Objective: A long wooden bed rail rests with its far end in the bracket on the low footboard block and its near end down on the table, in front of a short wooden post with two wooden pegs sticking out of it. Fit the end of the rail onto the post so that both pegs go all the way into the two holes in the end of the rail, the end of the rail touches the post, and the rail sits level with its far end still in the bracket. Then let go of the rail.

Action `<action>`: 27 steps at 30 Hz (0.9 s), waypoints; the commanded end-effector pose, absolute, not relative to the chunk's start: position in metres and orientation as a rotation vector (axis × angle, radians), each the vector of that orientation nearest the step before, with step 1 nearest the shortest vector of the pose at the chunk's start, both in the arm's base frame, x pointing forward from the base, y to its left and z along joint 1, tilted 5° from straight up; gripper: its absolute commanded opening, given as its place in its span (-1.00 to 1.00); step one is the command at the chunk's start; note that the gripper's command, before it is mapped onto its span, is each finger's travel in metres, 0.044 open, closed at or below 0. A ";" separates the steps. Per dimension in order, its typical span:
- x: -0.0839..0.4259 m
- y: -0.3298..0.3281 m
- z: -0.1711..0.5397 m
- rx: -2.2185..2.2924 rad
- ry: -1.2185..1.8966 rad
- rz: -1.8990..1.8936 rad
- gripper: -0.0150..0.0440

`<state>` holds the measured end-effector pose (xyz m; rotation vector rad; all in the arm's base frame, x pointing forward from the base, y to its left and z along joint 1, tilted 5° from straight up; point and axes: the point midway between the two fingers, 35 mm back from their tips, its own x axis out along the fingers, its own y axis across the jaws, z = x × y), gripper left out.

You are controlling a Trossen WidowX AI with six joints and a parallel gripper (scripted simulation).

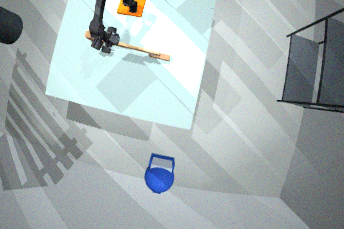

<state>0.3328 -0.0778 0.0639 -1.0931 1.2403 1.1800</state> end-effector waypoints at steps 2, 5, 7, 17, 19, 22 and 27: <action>0.333 -0.080 0.064 -1.092 1.238 1.182 -0.49; 0.333 -0.081 0.063 -1.093 1.238 1.182 -0.49; 0.332 -0.081 0.063 -1.093 1.238 1.182 -0.49; 0.332 -0.084 0.062 -1.093 1.238 1.182 -0.49; 0.332 -0.085 0.062 -1.093 1.238 1.182 -0.49; 0.332 -0.086 0.063 -1.093 1.238 1.181 -0.49; 0.332 -0.087 0.063 -1.093 1.238 1.181 -0.49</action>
